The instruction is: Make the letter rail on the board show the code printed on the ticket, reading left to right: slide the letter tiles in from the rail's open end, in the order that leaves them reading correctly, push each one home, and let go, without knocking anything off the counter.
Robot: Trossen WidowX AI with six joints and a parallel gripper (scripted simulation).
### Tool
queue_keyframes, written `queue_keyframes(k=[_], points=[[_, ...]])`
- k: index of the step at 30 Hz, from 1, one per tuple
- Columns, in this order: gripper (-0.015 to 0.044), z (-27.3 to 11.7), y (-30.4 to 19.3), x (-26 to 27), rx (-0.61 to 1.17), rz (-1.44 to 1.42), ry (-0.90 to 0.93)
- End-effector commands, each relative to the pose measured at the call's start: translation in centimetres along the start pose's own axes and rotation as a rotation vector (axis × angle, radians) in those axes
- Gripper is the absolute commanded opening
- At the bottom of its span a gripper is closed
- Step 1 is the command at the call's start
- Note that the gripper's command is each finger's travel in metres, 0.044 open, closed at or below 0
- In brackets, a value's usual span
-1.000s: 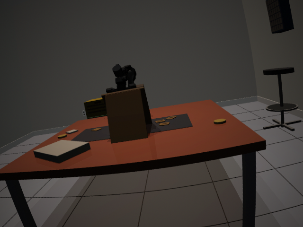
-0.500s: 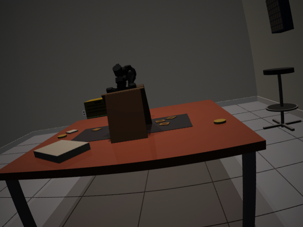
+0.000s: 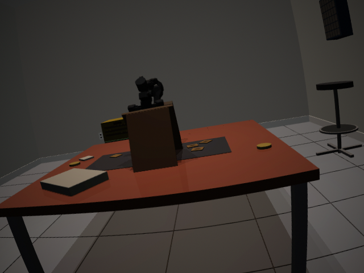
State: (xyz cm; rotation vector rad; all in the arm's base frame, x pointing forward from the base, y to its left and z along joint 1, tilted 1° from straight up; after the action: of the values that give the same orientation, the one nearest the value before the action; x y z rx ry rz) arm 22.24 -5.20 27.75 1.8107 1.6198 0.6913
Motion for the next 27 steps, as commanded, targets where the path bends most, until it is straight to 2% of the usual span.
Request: queue_keyframes(k=[1,3,14,24,27], points=[[0.0295,-0.19,0.23,0.00,-0.005,-0.001,-0.001],[0.0295,-0.20,0.25,0.00,-0.005,-0.001,-0.001],[0.0006,-0.04,0.04,0.01,0.000,0.000,0.000],[0.0000,-0.04,0.04,0.01,0.000,0.000,0.000],[0.0000,0.12,0.91,-0.28,0.054,-0.002,-0.004]])
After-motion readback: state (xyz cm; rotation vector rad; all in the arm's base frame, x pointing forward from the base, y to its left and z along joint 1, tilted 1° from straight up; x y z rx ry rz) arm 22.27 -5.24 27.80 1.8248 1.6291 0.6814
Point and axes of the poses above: the point midway between the two fingers, 35 mm back from their tips, its own z axis out along the fingers, its own x axis across the jaws, y = z × x, the point moved 9 cm from there along -z, back along the fingers, and after that the axes turned 2 degrees about -z, right-handed, at the moved point
